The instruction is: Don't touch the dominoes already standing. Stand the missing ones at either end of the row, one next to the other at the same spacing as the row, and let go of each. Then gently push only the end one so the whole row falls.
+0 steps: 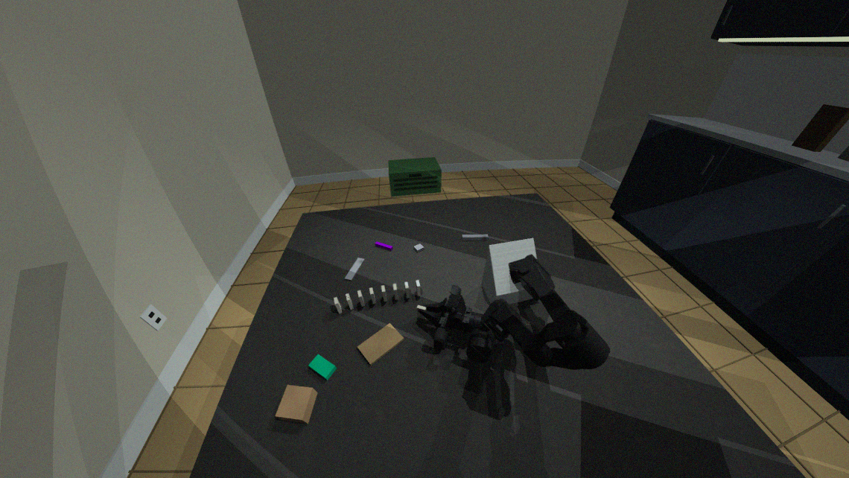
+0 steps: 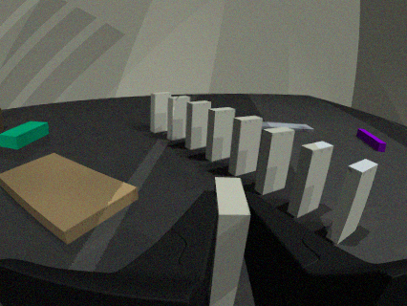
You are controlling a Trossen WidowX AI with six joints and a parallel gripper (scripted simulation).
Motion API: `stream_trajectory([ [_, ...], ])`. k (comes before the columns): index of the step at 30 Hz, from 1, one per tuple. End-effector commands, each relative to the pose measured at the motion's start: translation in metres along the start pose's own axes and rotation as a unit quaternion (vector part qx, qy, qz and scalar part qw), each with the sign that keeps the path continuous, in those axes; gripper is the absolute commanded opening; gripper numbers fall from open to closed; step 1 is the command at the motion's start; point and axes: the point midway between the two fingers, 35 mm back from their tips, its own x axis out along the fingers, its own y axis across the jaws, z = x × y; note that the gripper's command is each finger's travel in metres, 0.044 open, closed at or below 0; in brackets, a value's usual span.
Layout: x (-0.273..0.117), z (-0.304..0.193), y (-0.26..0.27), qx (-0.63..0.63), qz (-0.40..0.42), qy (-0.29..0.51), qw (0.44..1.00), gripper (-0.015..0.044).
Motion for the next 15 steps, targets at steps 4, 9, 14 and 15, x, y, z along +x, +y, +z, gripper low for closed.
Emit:
stream_trajectory([
  [4,0.0002,0.0003,0.0013,0.004,0.001,-0.002,1.0,0.0187],
  [9,0.0002,0.0003,0.0013,0.004,0.001,-0.002,1.0,0.0318],
  [14,0.0003,0.0017,0.0014,0.004,0.001,-0.002,1.0,0.044],
  [15,0.0006,0.0058,0.0017,0.004,0.001,-0.002,1.0,0.044],
])
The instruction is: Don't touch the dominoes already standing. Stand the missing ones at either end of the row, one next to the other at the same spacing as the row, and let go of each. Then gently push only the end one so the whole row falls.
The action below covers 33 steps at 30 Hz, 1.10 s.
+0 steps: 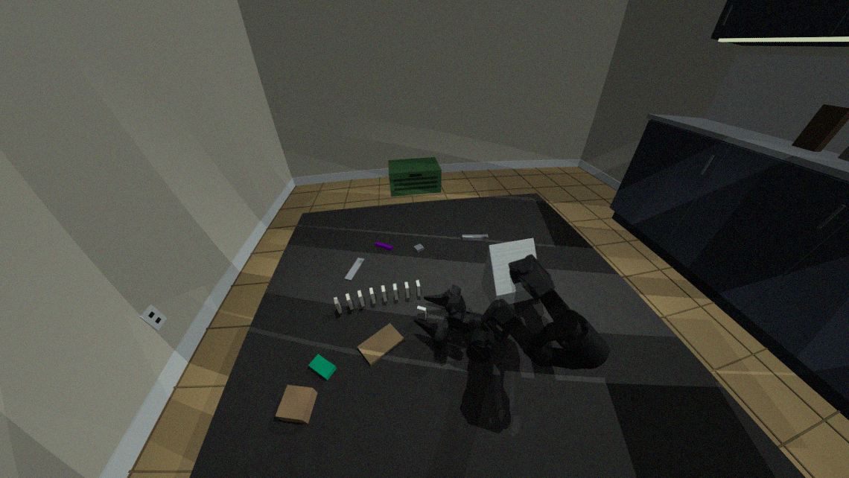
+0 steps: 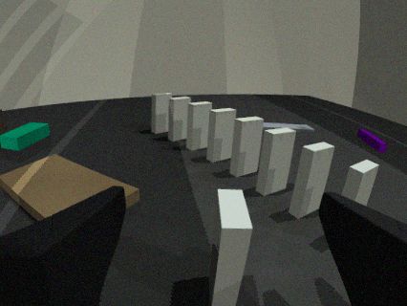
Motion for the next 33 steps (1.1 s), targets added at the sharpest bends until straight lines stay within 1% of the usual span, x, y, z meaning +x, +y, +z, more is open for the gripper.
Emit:
stream_trajectory([
  [1,0.001,0.012,0.001,0.002,-0.001,0.0,1.0,0.044],
  [5,0.0,0.044,0.0,-0.001,0.0,0.0,1.0,0.044],
  [10,0.001,0.049,-0.001,-0.005,-0.001,0.001,1.0,0.044],
  [13,0.015,0.049,-0.001,-0.054,-0.022,0.019,0.998,0.044],
  [16,0.044,0.054,-0.005,-0.148,-0.06,0.065,0.985,0.044],
  [20,0.078,0.071,-0.016,-0.259,-0.095,0.149,0.95,0.044],
  [23,0.089,0.077,-0.021,-0.318,-0.093,0.207,0.921,0.044],
  [27,0.097,0.08,-0.026,-0.409,-0.057,0.303,0.859,0.044],
  [29,0.098,0.081,-0.026,-0.436,-0.04,0.33,0.836,0.044],
  [31,0.095,0.096,-0.027,-0.463,-0.027,0.333,0.821,0.044],
  [33,0.091,0.089,-0.032,-0.499,0.01,0.383,0.778,0.044],
])
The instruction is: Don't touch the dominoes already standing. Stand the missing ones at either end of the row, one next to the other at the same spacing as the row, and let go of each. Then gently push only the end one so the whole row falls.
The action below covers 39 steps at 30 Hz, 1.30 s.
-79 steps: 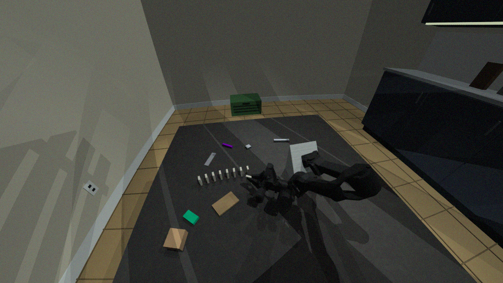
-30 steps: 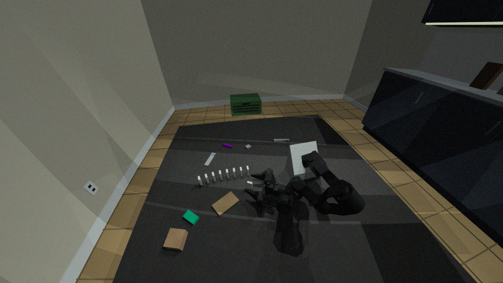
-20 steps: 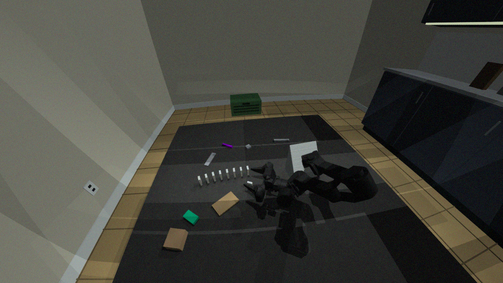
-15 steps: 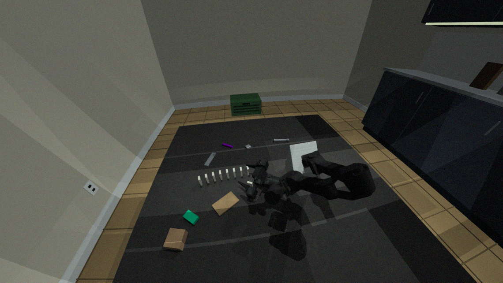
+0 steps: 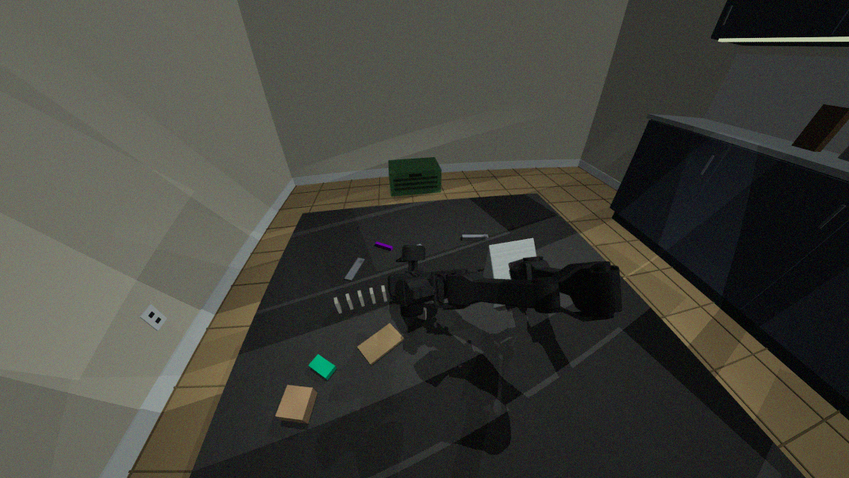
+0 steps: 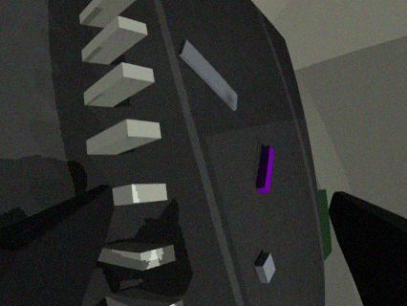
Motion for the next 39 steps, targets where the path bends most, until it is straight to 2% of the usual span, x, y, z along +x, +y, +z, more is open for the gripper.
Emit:
stream_trajectory([
  [1,-0.005,-0.003,-0.007,-0.145,0.085,0.073,0.983,0.044],
  [8,-0.021,-0.023,0.006,-0.312,0.28,0.13,0.899,0.044],
  [13,-0.051,-0.02,0.016,-0.382,0.443,0.078,0.807,0.044],
  [16,-0.067,-0.011,0.018,-0.394,0.502,0.028,0.77,0.044],
  [33,-0.068,-0.011,0.019,-0.394,0.506,0.024,0.767,0.044],
  [39,-0.043,-0.032,0.057,-0.394,0.506,0.023,0.767,0.044],
])
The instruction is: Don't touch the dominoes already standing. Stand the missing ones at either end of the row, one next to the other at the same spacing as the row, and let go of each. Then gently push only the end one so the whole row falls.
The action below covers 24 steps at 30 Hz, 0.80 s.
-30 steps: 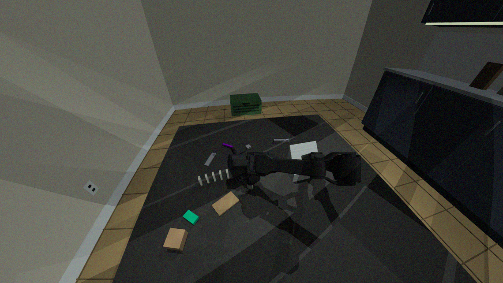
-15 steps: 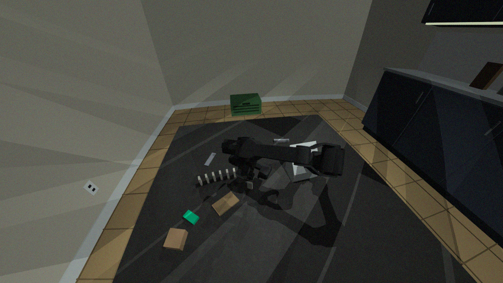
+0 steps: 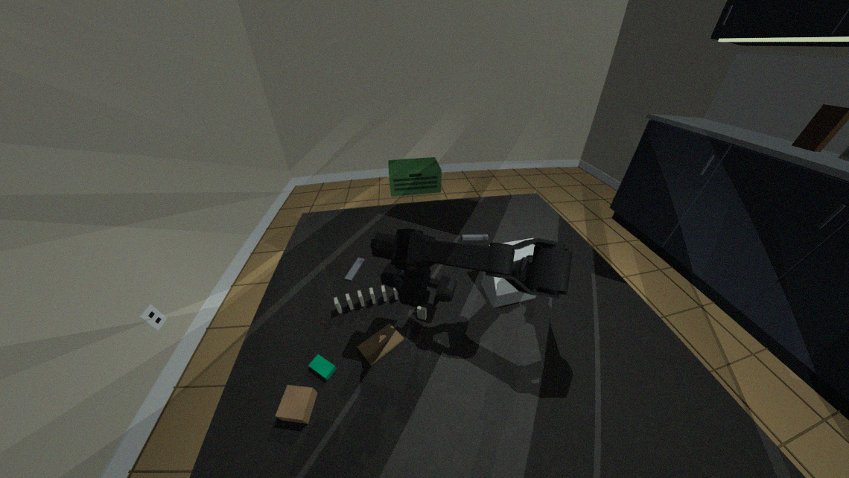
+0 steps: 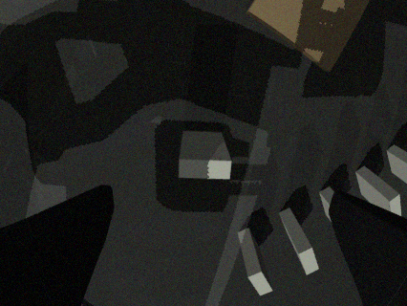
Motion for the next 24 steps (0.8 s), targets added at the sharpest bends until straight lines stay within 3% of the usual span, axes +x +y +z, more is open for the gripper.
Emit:
stream_trajectory([
  [1,0.036,0.0,0.007,0.002,0.012,-0.001,1.0,0.044],
  [18,0.057,0.0,0.008,0.002,0.013,-0.002,1.0,0.044],
  [24,0.057,0.0,0.008,0.002,0.013,-0.002,1.0,0.0282],
])
